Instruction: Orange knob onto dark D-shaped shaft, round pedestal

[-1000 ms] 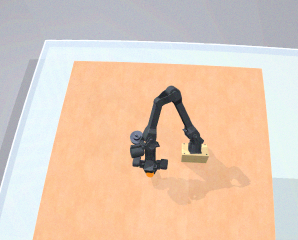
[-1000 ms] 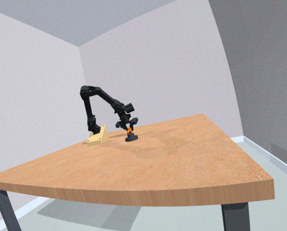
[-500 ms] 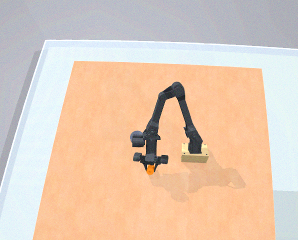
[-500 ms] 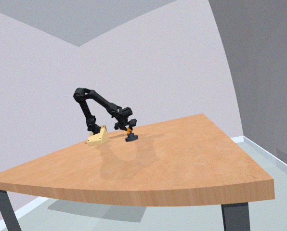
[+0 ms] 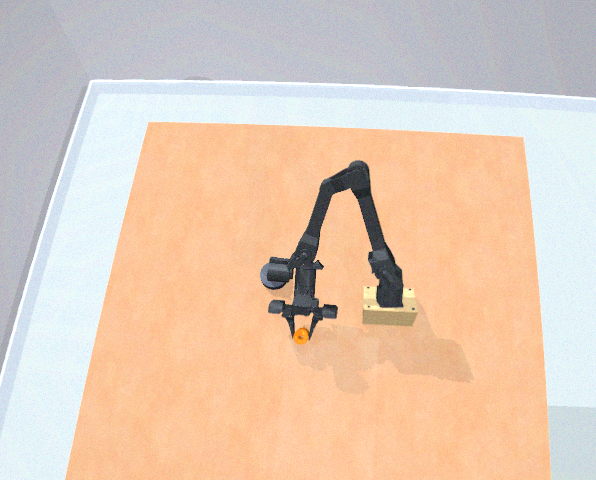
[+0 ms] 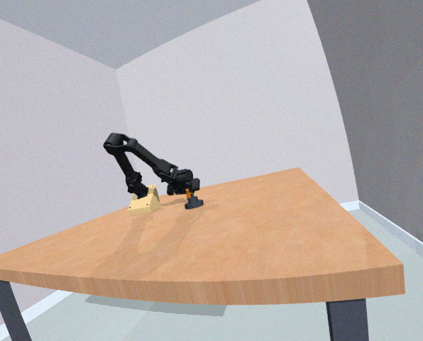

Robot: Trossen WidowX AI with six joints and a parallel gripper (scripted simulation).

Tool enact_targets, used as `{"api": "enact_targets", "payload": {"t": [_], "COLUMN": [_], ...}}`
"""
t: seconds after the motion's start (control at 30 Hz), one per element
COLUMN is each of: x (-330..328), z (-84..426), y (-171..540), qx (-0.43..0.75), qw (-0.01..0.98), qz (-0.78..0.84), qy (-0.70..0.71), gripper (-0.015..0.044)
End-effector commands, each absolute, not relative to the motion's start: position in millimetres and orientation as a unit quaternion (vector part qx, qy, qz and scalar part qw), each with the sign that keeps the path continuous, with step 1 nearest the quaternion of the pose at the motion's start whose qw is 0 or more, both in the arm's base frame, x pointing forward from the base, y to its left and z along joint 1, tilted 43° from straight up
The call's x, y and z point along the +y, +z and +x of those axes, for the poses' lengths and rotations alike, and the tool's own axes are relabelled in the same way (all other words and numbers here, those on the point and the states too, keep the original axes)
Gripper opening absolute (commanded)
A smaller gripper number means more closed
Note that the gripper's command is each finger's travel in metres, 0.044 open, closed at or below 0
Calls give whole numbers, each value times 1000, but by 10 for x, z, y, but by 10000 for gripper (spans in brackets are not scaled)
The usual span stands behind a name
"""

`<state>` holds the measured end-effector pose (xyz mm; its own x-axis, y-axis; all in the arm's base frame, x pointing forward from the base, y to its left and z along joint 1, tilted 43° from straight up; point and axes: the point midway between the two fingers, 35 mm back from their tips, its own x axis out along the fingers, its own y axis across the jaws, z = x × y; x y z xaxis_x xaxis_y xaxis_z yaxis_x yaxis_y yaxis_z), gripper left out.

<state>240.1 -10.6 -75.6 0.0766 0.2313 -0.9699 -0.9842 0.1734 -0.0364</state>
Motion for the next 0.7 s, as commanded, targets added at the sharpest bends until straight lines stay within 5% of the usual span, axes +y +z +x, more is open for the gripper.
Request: {"api": "enact_targets", "payload": {"t": [0.0,0.17,0.27,0.67], "x": [-143,-135,-126,-126], "z": [2384,2387,2394,2394], "y": [-743,-728,-739,-739], "qx": [443,457,452,452], "qw": [624,614,617,617], "qz": [-390,-403,-401,-401], "qy": [511,502,505,505], "gripper": [179,179,258,260]}}
